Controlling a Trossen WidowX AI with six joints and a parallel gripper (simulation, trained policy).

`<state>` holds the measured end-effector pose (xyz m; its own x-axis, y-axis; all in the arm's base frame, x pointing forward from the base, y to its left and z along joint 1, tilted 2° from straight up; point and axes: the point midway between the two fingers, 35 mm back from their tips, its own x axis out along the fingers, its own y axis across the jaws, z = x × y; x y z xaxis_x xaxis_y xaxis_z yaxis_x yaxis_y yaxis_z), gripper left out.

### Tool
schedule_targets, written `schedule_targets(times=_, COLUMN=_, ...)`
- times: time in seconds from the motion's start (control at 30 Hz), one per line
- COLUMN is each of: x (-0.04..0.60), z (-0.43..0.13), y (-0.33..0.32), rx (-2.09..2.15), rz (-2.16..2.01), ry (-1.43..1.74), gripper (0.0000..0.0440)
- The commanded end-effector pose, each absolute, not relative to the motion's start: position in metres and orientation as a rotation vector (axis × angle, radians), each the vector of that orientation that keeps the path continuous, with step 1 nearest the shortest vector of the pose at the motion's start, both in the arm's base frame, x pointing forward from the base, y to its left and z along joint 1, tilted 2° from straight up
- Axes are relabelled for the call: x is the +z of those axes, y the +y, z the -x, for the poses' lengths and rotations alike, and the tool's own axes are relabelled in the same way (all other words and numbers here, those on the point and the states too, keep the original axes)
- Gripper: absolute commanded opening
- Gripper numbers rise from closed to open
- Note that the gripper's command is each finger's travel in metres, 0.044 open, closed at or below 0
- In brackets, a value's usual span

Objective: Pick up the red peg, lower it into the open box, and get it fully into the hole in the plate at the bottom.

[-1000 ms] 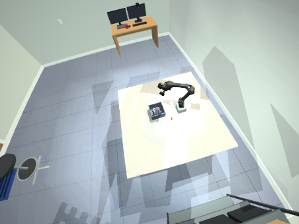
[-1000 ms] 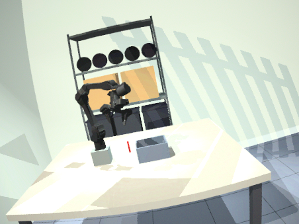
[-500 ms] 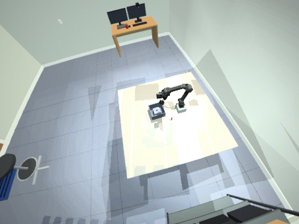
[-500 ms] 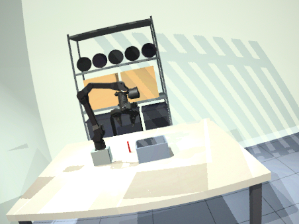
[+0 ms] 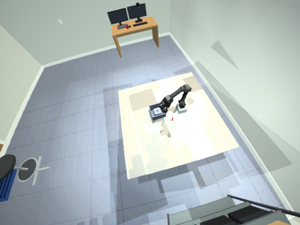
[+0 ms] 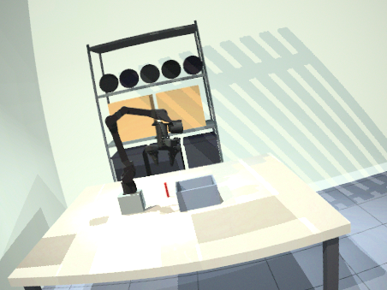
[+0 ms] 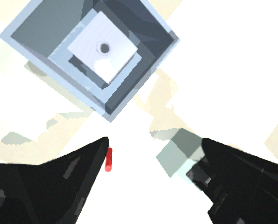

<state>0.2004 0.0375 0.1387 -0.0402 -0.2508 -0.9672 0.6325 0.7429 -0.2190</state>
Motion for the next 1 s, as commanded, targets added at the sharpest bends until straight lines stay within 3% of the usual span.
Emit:
schedule_targets(times=0.0, x=0.132, z=-0.192, y=0.053, rx=-0.744, rz=-0.341, ry=1.483, gripper=0.044)
schedule_targets(times=0.97, x=0.032, z=-0.162, y=0.134, rx=-0.704, rz=-0.336, ry=1.574, gripper=0.044)
